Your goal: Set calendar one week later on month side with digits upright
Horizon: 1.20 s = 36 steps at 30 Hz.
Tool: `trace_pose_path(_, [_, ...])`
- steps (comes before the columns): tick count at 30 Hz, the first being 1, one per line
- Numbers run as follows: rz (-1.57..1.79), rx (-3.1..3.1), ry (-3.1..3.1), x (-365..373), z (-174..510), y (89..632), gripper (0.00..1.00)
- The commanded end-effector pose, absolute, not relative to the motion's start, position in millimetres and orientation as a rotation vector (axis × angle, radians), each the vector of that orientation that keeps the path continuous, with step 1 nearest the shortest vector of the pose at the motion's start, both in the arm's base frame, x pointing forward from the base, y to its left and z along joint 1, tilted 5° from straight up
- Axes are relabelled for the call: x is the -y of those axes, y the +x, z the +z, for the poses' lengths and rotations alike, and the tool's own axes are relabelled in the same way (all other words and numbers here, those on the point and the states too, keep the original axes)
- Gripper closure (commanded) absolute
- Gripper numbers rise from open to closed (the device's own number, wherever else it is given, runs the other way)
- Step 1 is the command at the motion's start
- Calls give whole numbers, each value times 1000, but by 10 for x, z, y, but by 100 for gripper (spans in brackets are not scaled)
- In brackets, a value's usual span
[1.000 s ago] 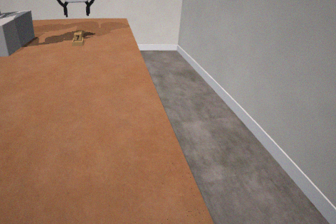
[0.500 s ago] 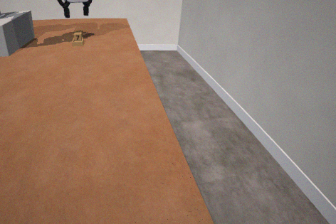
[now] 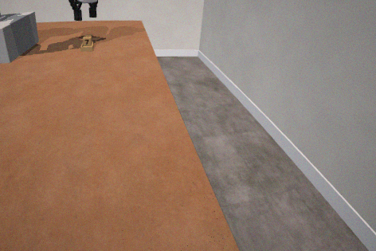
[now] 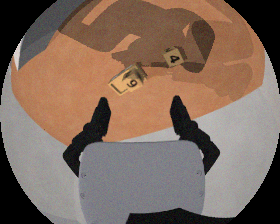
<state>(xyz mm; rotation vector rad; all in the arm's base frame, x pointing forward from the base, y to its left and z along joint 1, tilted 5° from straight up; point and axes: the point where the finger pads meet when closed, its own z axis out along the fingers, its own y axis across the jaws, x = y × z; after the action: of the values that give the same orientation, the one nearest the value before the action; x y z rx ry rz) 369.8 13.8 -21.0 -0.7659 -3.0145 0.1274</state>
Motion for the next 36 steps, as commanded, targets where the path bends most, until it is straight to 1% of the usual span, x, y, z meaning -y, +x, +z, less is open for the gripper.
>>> trace_pose_path(1, [108, 3052, -512, -94, -198, 3711, 0])
trace_pose_path(6, [102, 3077, -275, -49, -196, 3714, 0])
trace_pose_path(9, [102, 3078, -262, -46, -196, 3714, 0])
trace_pose_path(15, [93, 3083, 41, 12, -193, 3718, 0])
trace_pose_path(23, [91, 3079, 126, 28, -191, 3719, 0])
trace_pose_path(24, [91, 3079, 126, 28, -191, 3719, 51])
trace_pose_path(36, [91, 3079, 126, 28, -191, 3719, 51])
